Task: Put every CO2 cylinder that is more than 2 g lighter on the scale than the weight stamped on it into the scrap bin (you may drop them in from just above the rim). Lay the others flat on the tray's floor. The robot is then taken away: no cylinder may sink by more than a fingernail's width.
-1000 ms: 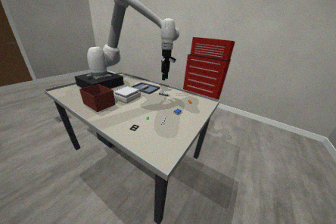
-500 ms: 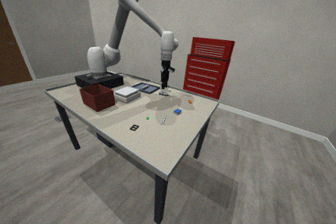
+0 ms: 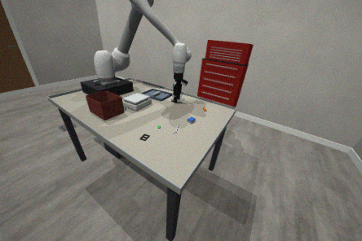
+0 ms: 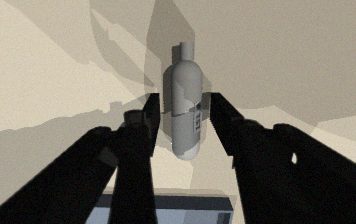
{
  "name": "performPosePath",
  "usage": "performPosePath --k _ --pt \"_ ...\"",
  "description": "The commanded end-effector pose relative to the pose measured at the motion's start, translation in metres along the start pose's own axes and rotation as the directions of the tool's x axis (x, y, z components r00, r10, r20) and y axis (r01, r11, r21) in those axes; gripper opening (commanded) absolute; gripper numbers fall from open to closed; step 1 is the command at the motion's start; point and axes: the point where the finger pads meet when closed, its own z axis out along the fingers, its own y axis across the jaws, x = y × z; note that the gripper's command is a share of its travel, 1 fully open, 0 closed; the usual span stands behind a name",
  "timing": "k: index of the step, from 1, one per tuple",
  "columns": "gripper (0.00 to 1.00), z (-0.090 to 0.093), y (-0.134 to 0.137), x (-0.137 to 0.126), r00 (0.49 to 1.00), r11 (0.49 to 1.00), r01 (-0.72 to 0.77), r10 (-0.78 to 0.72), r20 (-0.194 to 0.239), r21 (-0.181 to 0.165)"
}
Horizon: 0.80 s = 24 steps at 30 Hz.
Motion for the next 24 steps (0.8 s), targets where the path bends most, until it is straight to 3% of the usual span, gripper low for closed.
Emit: performPosePath --k 1,13,14,24 --pt "0.39 0.0070 0.0019 0.0005 1.000 1.000 -0.005 0.005 -0.003 -0.003" --pt "0.39 0.0059 0.0018 0.0014 1.000 1.000 -0.005 0.005 -0.005 -0.002" --pt "0.10 0.0059 0.0018 0.0014 1.000 1.000 -0.005 0.005 -0.005 -0.002" --pt "0.10 0.0035 0.0018 0.0011 1.000 1.000 -0.005 0.005 -0.004 -0.002"
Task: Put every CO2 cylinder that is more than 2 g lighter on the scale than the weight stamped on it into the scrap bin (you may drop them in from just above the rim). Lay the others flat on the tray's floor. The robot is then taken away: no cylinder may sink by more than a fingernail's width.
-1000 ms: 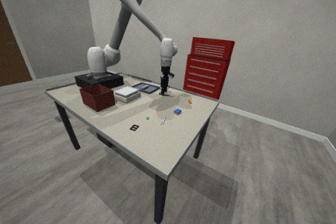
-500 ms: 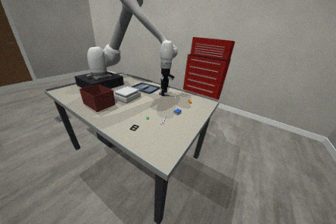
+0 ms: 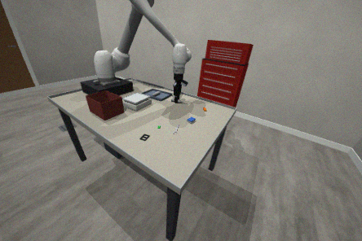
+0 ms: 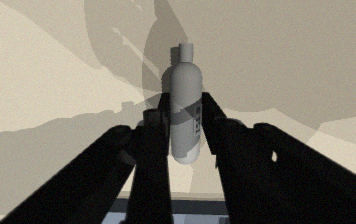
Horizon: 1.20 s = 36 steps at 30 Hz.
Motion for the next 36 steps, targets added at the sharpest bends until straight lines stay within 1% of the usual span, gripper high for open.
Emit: performPosePath --k 1,3,5,9,12,20,22,25,28,31,36 --pt "0.10 -0.005 0.002 0.000 1.000 1.000 -0.005 0.005 -0.002 -0.003" --pt "0.10 -0.011 0.002 0.001 1.000 1.000 -0.005 0.005 -0.003 -0.002" --pt "0.10 -0.011 0.002 0.001 1.000 1.000 -0.005 0.005 -0.003 -0.002" --pt "0.10 -0.035 0.001 0.002 1.000 1.000 -0.005 0.005 -0.005 -0.002" --pt "0.10 -0.061 0.001 0.002 1.000 1.000 -0.005 0.005 -0.005 -0.001" --pt "0.10 -0.142 -0.001 0.001 1.000 1.000 -0.003 0.003 -0.004 0.001" --pt "0.10 -0.142 -0.001 0.001 1.000 1.000 -0.003 0.003 -0.004 0.001" --pt "0.10 -0.162 -0.001 0.001 1.000 1.000 -0.003 0.003 -0.004 0.001" --pt "0.10 -0.172 -0.001 0.001 1.000 1.000 -0.003 0.003 -0.004 0.001" --pt "0.10 -0.174 -0.001 0.001 1.000 1.000 -0.003 0.003 -0.004 0.001" --pt "0.10 -0.171 0.000 -0.001 1.000 1.000 -0.003 0.003 0.001 0.000"
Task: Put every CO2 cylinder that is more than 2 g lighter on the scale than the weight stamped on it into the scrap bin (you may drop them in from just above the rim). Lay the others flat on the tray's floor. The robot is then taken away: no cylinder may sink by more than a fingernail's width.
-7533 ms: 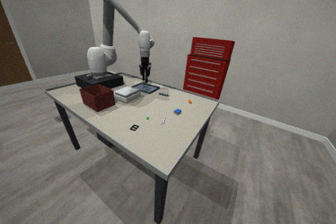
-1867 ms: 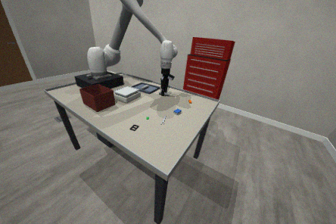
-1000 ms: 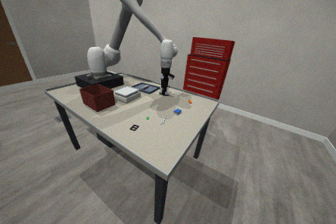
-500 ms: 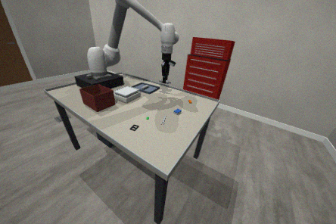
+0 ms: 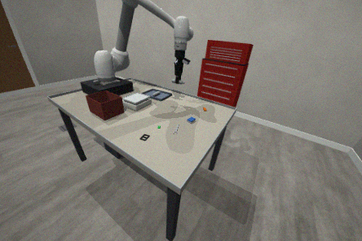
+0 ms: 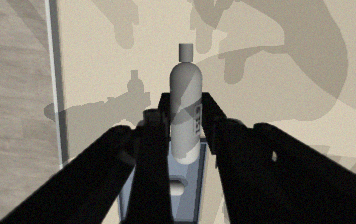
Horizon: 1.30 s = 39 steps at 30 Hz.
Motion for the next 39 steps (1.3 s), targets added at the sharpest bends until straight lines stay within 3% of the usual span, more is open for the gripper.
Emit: performPosePath --k 1,6,9,11,14,18,20,21,22,26,30,31,39 --pt "0.10 -0.002 -0.002 -0.001 1.000 1.000 -0.001 0.001 0.003 0.002" --pt "0.10 -0.002 0.007 -0.006 0.999 0.999 -0.042 0.042 0.003 0.003" --pt "0.10 -0.006 0.041 -0.026 0.976 0.976 -0.218 0.218 -0.002 0.004" --pt "0.10 -0.009 0.079 -0.055 0.923 0.923 -0.385 0.385 -0.001 0.002" --pt "0.10 -0.009 0.115 -0.091 0.831 0.831 -0.557 0.557 0.005 -0.001" --pt "0.10 -0.006 0.157 -0.148 0.655 0.655 -0.756 0.756 0.015 -0.005" --pt "0.10 -0.006 0.157 -0.148 0.655 0.655 -0.756 0.756 0.015 -0.005" --pt "0.10 -0.005 0.183 -0.185 0.515 0.515 -0.857 0.857 0.017 -0.008" --pt "0.10 -0.003 0.187 -0.194 0.483 0.483 -0.876 0.876 0.019 -0.009" --pt "0.10 -0.001 0.224 -0.254 0.231 0.232 -0.973 0.973 0.016 -0.012" --pt "0.10 0.000 0.225 -0.256 -0.030 -0.030 -1.000 1.000 0.001 -0.002" --pt "0.10 0.000 0.224 -0.256 -0.068 -0.068 -0.998 0.998 -0.003 0.002" --pt "0.10 0.011 0.223 -0.256 -0.064 -0.064 -0.998 0.998 -0.002 -0.004"
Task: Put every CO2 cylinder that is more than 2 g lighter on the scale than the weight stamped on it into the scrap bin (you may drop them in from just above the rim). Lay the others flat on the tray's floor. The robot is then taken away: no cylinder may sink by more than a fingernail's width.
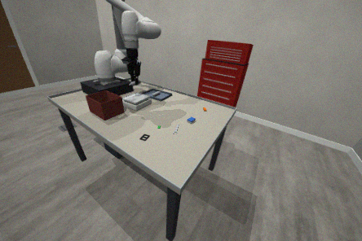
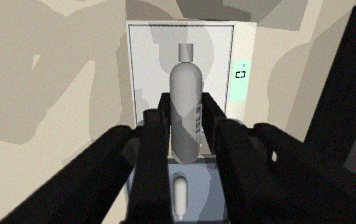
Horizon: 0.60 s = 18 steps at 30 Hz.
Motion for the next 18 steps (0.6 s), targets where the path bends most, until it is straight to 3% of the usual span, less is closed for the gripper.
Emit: performPosePath --k 1,18 --pt "0.10 0.009 0.000 0.001 1.000 1.000 -0.011 0.011 -0.009 -0.001" --pt "0.10 0.069 0.000 0.002 1.000 1.000 -0.014 0.014 -0.007 0.000"
